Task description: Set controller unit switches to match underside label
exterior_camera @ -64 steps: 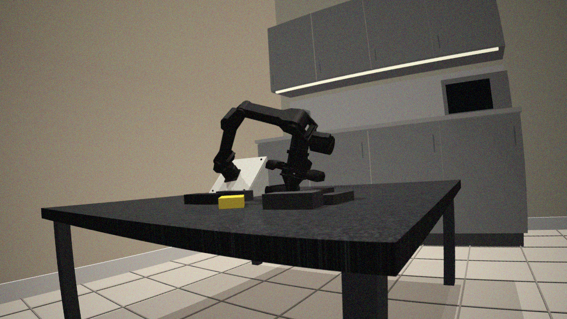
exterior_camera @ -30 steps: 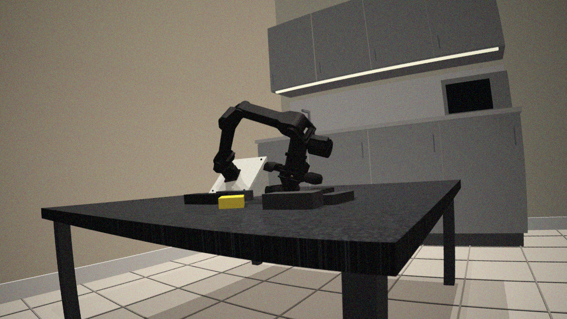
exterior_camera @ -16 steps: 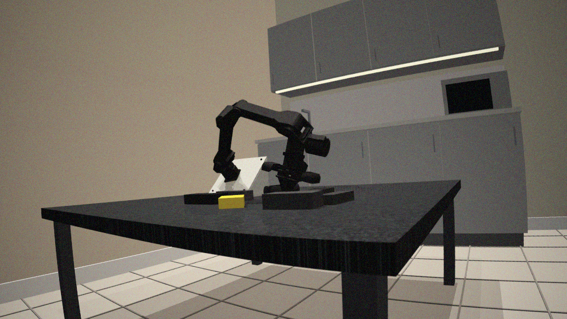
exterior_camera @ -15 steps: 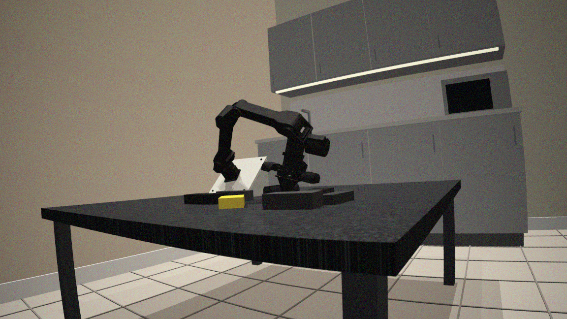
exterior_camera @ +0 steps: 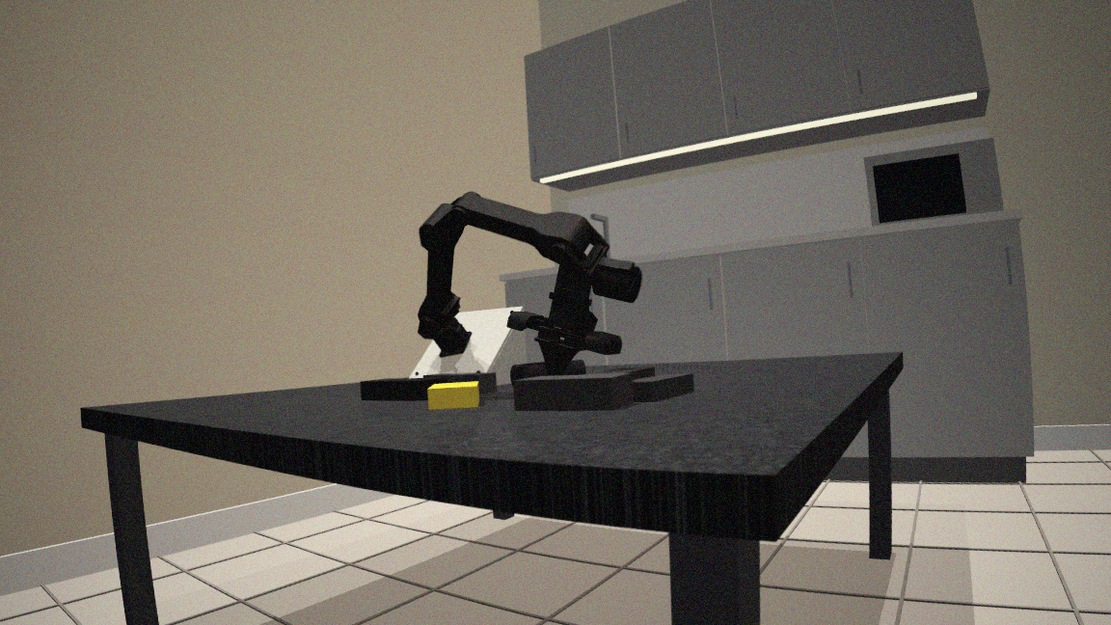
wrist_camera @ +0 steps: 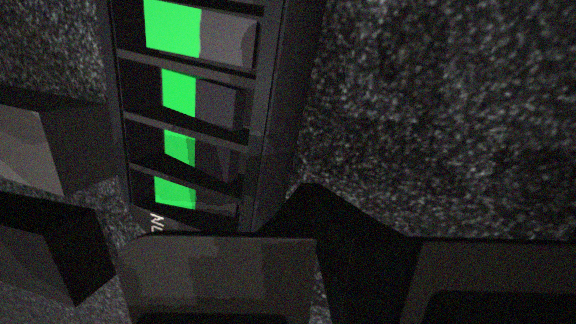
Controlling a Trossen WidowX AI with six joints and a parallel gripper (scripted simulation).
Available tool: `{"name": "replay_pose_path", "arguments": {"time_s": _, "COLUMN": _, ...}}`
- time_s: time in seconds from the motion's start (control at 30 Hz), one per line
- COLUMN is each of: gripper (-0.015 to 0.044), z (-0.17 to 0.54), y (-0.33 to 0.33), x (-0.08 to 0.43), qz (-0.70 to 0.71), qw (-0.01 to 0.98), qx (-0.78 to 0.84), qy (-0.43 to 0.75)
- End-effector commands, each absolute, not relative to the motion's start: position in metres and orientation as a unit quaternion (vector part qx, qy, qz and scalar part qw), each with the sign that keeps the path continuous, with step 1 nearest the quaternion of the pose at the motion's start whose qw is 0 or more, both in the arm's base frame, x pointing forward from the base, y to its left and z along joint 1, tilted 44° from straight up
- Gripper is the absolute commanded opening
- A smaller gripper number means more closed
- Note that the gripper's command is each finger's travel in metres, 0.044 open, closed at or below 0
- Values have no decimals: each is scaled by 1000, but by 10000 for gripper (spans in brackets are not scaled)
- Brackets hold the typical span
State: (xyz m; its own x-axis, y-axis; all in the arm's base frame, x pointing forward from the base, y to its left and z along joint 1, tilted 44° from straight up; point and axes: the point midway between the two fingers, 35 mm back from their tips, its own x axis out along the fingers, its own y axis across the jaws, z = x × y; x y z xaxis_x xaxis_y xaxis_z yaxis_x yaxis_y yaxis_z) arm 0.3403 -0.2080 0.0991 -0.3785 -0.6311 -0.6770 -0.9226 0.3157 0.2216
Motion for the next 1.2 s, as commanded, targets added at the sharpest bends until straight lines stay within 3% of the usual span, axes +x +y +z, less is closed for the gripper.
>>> {"name": "replay_pose_path", "arguments": {"time_s": 0.0, "gripper": 0, "z": 121, "y": -184, "x": 363, "qz": 293, "qw": 250, "qx": -518, "qy": 763}}
{"name": "replay_pose_path", "arguments": {"time_s": 0.57, "gripper": 0, "z": 115, "y": -154, "x": 355, "qz": 261, "qw": 275, "qx": -562, "qy": 735}}
{"name": "replay_pose_path", "arguments": {"time_s": 1.17, "gripper": 0, "z": 84, "y": -113, "x": 311, "qz": 200, "qw": 330, "qx": -629, "qy": 675}}
